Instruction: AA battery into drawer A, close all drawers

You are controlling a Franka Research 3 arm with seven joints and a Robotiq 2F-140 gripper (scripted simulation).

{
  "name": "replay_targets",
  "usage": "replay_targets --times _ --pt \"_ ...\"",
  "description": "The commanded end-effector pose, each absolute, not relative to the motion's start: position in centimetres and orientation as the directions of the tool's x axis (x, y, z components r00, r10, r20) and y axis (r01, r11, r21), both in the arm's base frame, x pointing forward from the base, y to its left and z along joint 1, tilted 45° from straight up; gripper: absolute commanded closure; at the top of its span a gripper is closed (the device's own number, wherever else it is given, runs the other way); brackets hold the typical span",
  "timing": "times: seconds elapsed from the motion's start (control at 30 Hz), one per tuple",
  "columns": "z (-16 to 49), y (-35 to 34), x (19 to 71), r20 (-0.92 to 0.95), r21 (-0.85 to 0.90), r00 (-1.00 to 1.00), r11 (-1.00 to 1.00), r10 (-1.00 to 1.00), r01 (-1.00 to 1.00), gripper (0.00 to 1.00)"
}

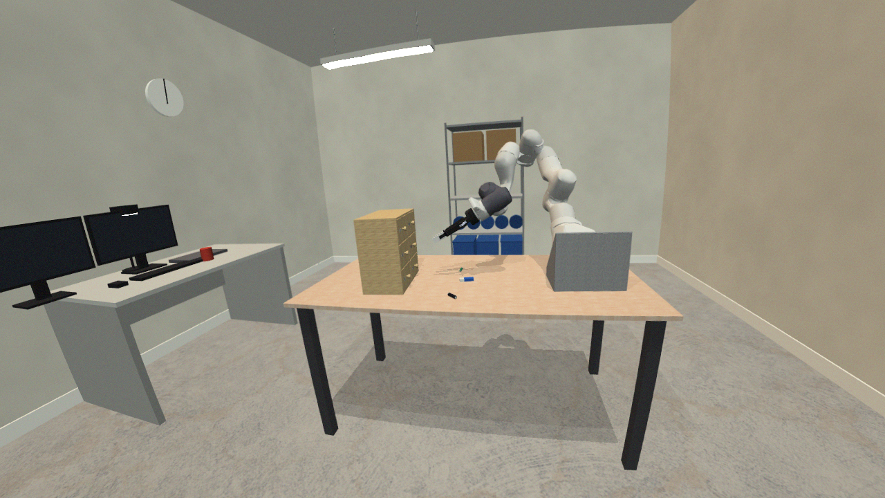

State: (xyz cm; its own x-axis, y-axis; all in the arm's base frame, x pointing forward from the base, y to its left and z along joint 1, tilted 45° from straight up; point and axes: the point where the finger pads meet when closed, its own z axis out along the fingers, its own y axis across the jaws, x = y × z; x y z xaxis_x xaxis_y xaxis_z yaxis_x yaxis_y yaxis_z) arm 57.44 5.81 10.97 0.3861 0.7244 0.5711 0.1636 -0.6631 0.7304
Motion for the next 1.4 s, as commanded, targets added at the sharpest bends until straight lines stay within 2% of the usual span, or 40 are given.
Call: replay_targets --times 0.0,0.43,0.9,1.37 --pt "10.9 5.8 57.4 0.595 0.713 0.388 -0.685 0.704 0.151 0.80" --pt "10.8 5.8 57.9 0.595 0.713 0.388 -0.685 0.704 0.151 0.80" --pt "9.8 5.7 62.1 0.595 0.713 0.388 -0.685 0.704 0.151 0.80" --pt "9.3 5.6 64.0 0.595 0.713 0.388 -0.685 0.704 0.151 0.80"
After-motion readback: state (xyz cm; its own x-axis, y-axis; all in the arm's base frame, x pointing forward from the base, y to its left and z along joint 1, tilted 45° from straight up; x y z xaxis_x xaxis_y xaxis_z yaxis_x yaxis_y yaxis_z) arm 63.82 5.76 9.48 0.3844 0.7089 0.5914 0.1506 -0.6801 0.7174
